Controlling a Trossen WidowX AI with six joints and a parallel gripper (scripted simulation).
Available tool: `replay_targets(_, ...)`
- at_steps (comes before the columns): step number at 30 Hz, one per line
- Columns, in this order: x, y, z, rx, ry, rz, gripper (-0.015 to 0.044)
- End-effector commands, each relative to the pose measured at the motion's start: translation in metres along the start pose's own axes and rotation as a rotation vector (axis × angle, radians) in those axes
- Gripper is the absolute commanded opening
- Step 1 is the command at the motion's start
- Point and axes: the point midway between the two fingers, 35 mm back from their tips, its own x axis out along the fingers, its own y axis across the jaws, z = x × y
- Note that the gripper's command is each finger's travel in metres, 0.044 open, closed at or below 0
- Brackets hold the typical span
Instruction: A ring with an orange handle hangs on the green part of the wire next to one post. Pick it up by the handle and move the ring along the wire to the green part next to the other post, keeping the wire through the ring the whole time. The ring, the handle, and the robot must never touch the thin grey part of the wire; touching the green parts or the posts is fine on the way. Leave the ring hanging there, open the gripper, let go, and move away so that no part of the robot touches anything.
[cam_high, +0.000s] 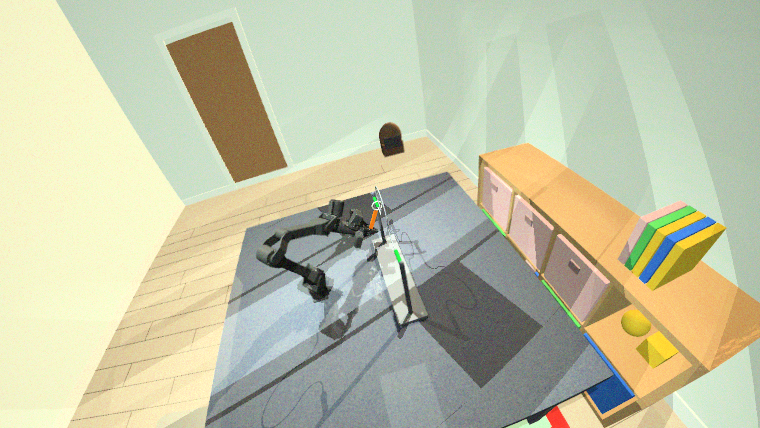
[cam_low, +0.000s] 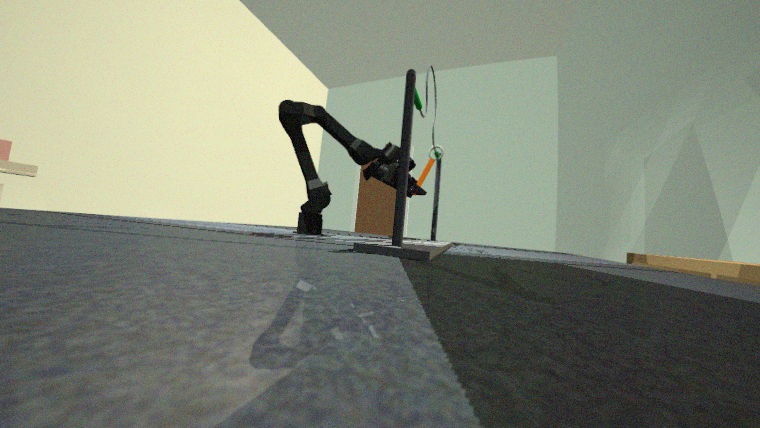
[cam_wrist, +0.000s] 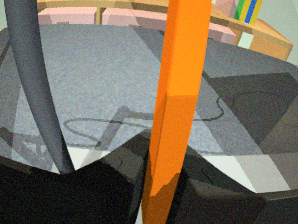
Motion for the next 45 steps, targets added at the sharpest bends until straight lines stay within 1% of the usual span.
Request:
replay_targets(1, 0.000, 0.004, 0.000, 0.000, 0.002, -0.004, -0.0150)
replay_targets(19, 0.004, 0.012, -0.011, 0.000, 0.002, -0.004, -0.0150)
replay_targets(45, 0.004, 0.012, -0.011, 0.000, 0.002, -0.004, -0.0150)
